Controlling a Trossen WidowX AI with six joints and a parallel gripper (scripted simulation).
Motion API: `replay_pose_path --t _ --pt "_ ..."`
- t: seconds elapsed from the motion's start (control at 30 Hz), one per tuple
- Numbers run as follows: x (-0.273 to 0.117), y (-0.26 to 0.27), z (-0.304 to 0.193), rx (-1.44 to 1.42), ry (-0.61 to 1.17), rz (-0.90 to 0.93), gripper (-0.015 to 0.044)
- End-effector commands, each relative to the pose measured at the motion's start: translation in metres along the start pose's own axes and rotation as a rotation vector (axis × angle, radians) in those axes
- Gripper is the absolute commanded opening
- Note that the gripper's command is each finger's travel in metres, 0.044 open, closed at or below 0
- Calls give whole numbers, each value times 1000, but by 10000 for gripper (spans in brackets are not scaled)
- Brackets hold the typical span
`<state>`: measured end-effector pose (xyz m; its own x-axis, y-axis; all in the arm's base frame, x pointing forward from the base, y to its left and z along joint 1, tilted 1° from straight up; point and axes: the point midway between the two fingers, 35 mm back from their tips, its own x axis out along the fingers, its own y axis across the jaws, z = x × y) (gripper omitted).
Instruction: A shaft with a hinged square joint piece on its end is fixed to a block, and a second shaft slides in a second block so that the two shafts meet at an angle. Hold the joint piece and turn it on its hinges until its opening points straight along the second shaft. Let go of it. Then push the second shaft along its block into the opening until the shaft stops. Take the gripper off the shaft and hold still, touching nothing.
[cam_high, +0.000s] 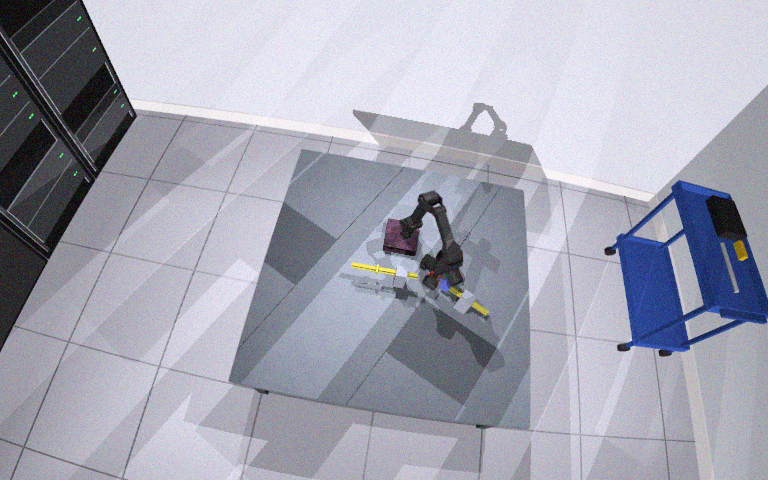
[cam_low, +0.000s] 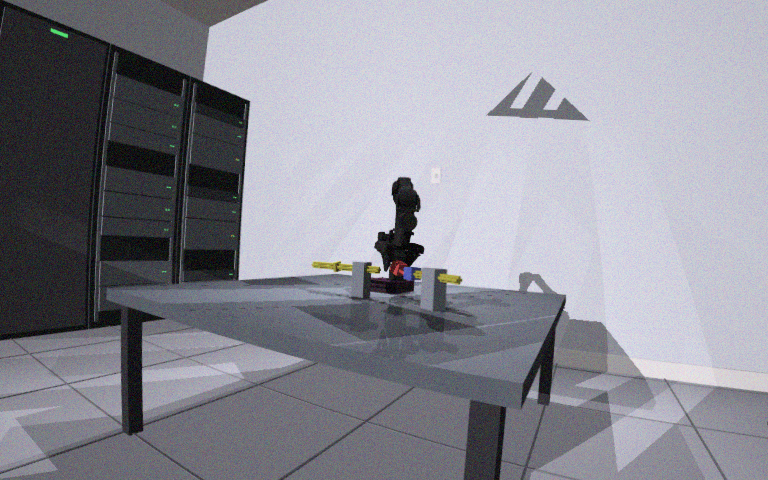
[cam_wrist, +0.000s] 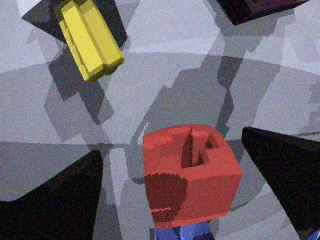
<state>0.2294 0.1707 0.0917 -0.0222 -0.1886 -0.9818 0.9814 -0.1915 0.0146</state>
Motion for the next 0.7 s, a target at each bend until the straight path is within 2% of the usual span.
replay_pose_path --t 0.0,0.37,0.67 --pt "8 -2 1 2 -3 -9 440" --pt "23 -2 1 2 -3 -9 440" --pt "23 -2 1 2 -3 -9 204"
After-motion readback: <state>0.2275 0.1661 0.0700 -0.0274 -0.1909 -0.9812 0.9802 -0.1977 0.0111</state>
